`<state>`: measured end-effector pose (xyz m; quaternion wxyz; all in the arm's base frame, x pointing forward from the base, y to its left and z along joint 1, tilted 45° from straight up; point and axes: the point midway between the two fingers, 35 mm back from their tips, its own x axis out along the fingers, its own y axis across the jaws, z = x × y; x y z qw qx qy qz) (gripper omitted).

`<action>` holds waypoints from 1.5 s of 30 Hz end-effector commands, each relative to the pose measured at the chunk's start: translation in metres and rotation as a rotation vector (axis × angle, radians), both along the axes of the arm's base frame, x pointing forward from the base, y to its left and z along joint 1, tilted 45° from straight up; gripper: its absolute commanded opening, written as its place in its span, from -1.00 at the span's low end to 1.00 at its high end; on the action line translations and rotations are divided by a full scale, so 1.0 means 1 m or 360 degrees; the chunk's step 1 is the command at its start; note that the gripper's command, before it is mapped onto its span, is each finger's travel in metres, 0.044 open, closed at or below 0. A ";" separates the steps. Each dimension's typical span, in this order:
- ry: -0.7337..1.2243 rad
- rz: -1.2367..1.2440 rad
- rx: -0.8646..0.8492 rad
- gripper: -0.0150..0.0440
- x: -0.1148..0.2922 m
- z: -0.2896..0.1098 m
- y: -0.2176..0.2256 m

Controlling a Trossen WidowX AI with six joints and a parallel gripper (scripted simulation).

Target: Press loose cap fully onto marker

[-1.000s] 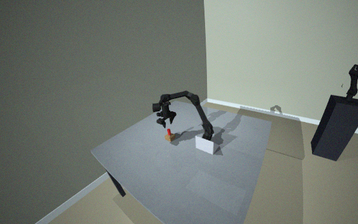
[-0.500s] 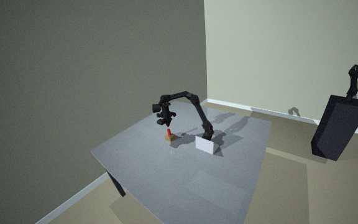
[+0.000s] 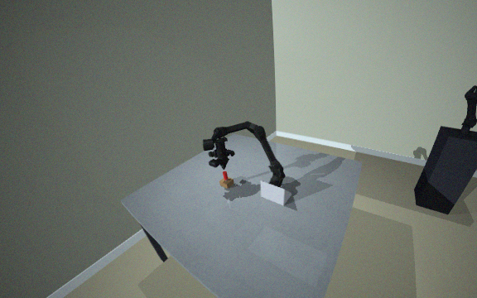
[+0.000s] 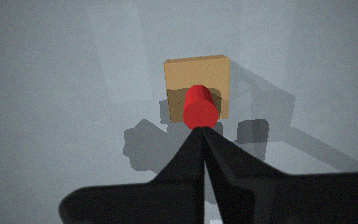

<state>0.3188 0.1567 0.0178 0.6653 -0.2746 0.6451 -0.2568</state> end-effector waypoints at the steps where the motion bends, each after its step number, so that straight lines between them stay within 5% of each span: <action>1: 0.0007 0.0000 -0.0009 -0.49 0.000 -0.004 -0.006; 31: -0.0010 0.0010 0.0005 -0.49 0.002 -0.021 -0.020; 42: -0.0043 0.0125 0.0082 -0.49 -0.004 0.043 0.041; 45: -0.0043 0.0125 0.0082 -0.22 -0.004 0.043 0.041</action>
